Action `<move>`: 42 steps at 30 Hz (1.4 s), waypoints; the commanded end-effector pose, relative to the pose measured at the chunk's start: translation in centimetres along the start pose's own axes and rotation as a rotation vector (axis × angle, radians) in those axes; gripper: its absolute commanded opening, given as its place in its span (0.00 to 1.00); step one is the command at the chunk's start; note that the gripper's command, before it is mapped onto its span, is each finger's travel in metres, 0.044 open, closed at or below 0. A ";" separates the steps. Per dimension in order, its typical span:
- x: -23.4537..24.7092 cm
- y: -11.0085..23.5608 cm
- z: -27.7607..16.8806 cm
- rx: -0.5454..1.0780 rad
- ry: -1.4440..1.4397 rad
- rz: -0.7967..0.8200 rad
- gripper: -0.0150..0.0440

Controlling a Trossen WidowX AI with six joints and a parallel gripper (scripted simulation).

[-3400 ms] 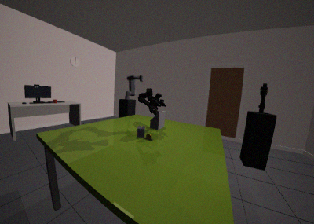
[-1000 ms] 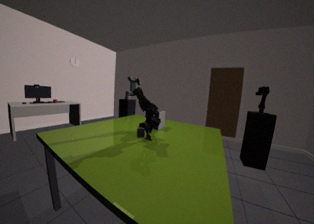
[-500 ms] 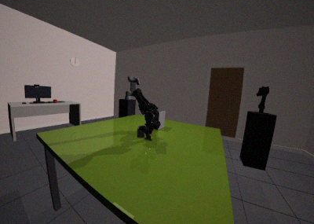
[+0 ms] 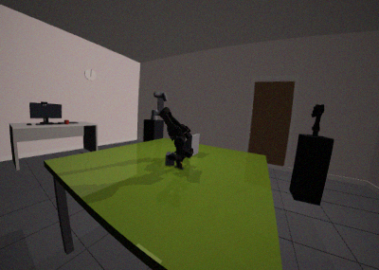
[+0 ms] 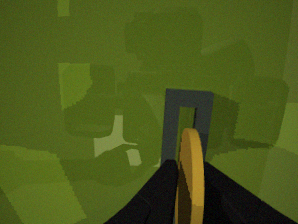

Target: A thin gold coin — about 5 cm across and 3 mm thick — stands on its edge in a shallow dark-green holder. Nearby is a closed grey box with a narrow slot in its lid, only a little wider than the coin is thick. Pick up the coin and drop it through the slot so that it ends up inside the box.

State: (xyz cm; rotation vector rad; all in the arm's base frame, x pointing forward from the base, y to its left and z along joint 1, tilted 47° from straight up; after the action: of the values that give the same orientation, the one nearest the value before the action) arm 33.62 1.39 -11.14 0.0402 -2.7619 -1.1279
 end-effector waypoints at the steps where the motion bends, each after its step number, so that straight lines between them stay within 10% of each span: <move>1: 0.1 -0.1 0.0 0.007 0.008 0.000 0.25; 42: -0.1 7.8 0.1 0.001 0.009 -0.001 0.25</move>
State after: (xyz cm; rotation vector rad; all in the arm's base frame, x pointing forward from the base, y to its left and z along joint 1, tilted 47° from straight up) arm 33.78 6.10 -6.60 0.0434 -2.7477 -1.1063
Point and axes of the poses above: the point midway between the two fingers, 35 mm back from their tips, its own y axis back along the fingers, its own x axis across the jaws, z = x × y, the point moved 4 cm from there along y, back along the fingers, and after that the axes turned 13 degrees about y, right-handed, at the moved point
